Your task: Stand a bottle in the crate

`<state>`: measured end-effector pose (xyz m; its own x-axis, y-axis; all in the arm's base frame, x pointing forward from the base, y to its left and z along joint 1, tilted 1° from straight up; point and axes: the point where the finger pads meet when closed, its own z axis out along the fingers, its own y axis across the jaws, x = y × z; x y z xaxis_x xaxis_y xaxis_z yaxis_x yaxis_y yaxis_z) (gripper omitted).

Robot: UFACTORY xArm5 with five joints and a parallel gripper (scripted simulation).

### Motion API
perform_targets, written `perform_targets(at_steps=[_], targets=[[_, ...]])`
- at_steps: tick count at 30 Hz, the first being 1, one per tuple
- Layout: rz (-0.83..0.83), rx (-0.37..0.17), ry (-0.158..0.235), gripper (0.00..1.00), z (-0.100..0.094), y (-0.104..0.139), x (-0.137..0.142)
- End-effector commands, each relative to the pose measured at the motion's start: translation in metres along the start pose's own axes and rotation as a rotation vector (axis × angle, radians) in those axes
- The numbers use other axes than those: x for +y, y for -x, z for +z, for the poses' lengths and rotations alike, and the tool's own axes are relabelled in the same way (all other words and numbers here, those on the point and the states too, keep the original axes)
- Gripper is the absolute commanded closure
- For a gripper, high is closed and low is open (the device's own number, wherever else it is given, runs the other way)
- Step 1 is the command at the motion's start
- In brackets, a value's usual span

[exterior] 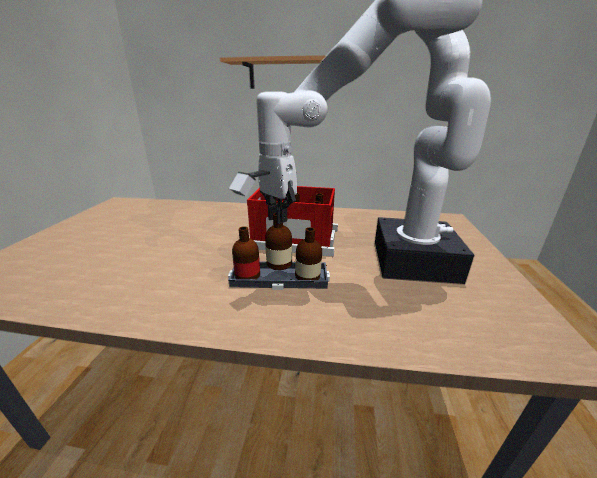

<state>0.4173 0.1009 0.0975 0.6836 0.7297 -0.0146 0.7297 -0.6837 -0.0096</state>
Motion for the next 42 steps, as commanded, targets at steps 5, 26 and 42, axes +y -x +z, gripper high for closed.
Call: perform_targets(at_steps=[5,26,42], targets=[[0.0,0.003,0.002,1.0,-0.009,-0.001,0.001],[0.0,0.003,0.002,1.0,-0.029,-0.001,0.001],[0.0,0.003,0.002,1.0,-0.034,-0.001,0.001]])
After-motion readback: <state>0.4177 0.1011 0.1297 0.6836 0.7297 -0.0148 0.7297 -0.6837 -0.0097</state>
